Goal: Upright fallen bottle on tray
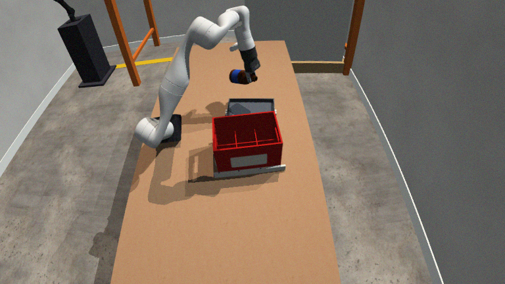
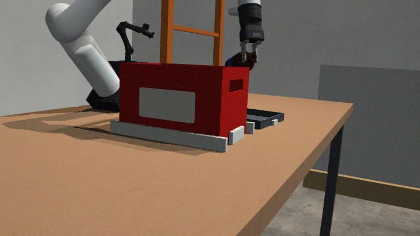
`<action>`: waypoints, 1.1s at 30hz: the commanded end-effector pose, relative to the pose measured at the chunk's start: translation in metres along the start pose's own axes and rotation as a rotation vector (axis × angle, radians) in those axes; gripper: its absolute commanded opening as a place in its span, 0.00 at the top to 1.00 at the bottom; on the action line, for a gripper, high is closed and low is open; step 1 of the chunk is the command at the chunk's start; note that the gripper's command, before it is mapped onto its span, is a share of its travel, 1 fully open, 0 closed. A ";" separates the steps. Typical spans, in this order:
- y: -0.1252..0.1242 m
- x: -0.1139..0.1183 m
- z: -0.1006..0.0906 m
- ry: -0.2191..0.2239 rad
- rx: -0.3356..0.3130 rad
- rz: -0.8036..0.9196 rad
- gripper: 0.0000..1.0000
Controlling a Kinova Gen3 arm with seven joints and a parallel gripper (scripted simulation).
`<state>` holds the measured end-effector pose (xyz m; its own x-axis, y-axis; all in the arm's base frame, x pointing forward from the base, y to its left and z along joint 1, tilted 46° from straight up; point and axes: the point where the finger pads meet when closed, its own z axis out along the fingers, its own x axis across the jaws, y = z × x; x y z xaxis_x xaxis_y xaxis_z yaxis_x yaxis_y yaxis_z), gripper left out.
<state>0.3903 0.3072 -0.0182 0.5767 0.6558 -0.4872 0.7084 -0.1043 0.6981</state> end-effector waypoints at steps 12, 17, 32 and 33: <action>-0.003 0.001 -0.003 0.006 -0.063 -0.004 1.00; -0.003 0.001 -0.003 0.006 -0.067 -0.004 1.00; -0.003 0.001 -0.003 0.006 -0.068 -0.004 1.00; -0.003 0.001 -0.003 0.006 -0.068 -0.004 1.00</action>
